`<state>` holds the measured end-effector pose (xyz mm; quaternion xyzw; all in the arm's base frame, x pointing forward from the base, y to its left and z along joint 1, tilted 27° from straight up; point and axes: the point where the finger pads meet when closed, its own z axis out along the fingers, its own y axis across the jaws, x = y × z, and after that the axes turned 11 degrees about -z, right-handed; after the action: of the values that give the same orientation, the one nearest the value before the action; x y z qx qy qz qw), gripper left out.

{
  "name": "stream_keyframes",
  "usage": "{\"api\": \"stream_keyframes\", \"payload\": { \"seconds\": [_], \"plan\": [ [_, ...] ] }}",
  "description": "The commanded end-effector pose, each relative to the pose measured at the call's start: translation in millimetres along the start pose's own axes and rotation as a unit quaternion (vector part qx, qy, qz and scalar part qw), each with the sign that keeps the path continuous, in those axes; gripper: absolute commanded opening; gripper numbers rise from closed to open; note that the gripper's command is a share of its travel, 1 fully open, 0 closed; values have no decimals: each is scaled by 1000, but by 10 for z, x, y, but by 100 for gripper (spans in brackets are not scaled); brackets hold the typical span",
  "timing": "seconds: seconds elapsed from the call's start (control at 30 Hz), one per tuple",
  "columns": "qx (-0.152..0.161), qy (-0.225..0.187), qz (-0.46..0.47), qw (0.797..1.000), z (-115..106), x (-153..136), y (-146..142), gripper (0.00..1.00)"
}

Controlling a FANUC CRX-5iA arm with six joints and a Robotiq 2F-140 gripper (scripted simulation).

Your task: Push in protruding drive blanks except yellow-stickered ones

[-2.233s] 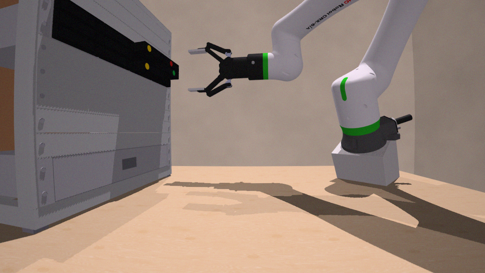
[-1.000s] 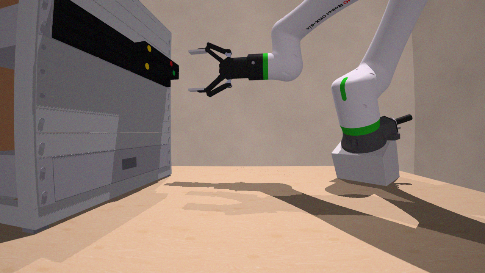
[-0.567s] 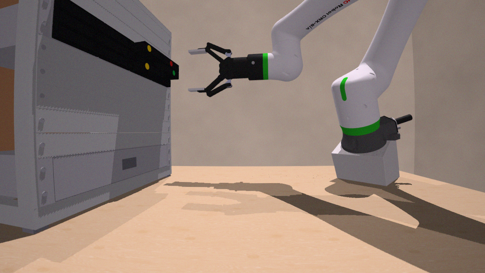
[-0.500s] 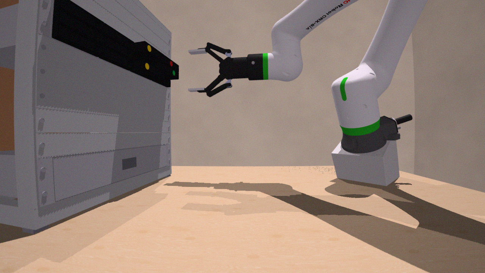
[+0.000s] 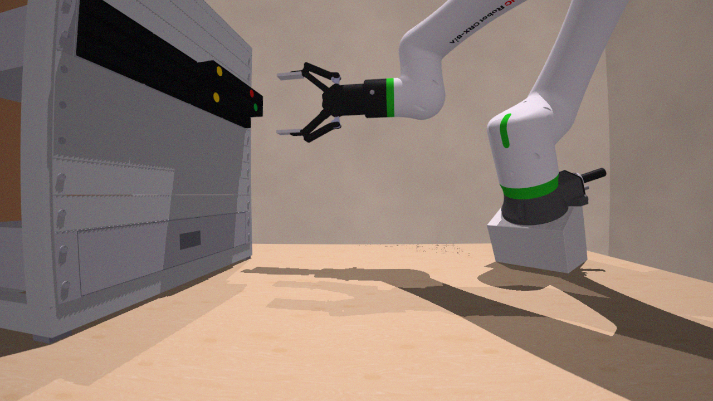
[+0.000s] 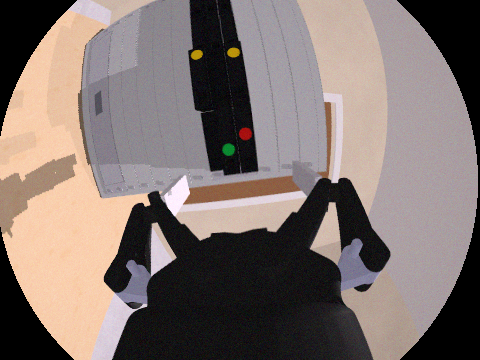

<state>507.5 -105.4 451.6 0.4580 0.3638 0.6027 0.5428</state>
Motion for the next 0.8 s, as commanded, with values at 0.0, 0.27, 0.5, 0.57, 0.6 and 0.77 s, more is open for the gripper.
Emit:
{"api": "stream_keyframes", "payload": {
  "seconds": [0.0, 0.27, 0.5, 0.57, 0.6, 0.77],
  "plan": [
    [0, 0, 0, 1000, 0, -1, 3, 100],
    [0, 0, 0, 1000, 0, -1, 3, 100],
    [0, 0, 0, 1000, 0, -1, 3, 100],
    [0, 0, 0, 1000, 0, -1, 3, 100],
    [0, 0, 0, 1000, 0, -1, 3, 100],
    [0, 0, 0, 1000, 0, -1, 3, 0]
  ]
}}
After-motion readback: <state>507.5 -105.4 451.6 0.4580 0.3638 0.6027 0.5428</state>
